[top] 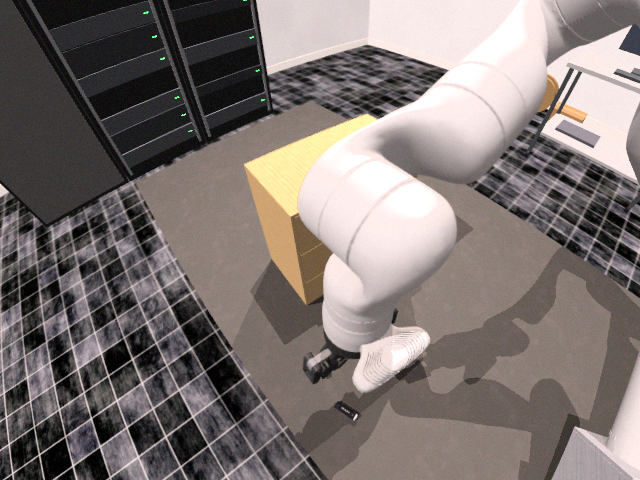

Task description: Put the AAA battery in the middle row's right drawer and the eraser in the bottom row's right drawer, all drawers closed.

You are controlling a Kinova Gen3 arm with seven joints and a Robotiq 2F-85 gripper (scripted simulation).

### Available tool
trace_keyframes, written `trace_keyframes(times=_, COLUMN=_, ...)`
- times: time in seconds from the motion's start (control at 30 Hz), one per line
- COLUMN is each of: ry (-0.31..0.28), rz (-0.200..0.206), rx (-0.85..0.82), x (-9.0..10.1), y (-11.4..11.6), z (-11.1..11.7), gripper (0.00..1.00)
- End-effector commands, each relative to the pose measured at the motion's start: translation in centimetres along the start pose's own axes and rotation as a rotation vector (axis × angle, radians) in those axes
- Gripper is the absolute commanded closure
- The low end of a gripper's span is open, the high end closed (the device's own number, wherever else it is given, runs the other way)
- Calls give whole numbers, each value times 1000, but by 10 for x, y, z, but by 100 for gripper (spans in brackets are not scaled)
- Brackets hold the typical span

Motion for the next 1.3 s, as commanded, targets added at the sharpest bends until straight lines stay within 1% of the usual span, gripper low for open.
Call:
trace_keyframes(times=0.0, ry=4, rz=-2, rx=2, x=2, y=-1, z=-1, gripper=0)
trace_keyframes(times=0.43, ry=5, rz=0, rx=3, x=2, y=-1, z=1, gripper=0)
trace_keyframes(times=0.5, ry=7, rz=-3, rx=2, x=9, y=-3, z=16, gripper=0)
trace_keyframes(times=0.57, ry=9, rz=-4, rx=-14, x=22, y=-6, z=48, gripper=0)
trace_keyframes(times=0.63, ry=9, rz=-4, rx=-14, x=22, y=-6, z=48, gripper=0)
trace_keyframes(times=0.7, ry=8, rz=-2, rx=-14, x=34, y=-11, z=79, gripper=0)
trace_keyframes(times=0.73, ry=8, rz=-1, rx=-14, x=37, y=-13, z=89, gripper=0)
trace_keyframes(times=0.77, ry=7, rz=0, rx=2, x=38, y=-15, z=93, gripper=0)
trace_keyframes(times=1.0, ry=-2, rz=7, rx=5, x=36, y=-15, z=95, gripper=0)
trace_keyframes(times=1.13, ry=-36, rz=15, rx=4, x=32, y=-15, z=93, gripper=0)
trace_keyframes(times=1.2, ry=-36, rz=15, rx=4, x=32, y=-15, z=93, gripper=0)
trace_keyframes(times=1.27, ry=-64, rz=21, rx=4, x=30, y=-15, z=92, gripper=0)
Point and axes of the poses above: the point where the finger pads meet when closed, its own x axis back along the fingers, its own y axis across the jaws, z = x × y, the point moved 2 cm from there along x, back along the fingers, and after that the axes turned 11 degrees about x, right-handed, at the moved point
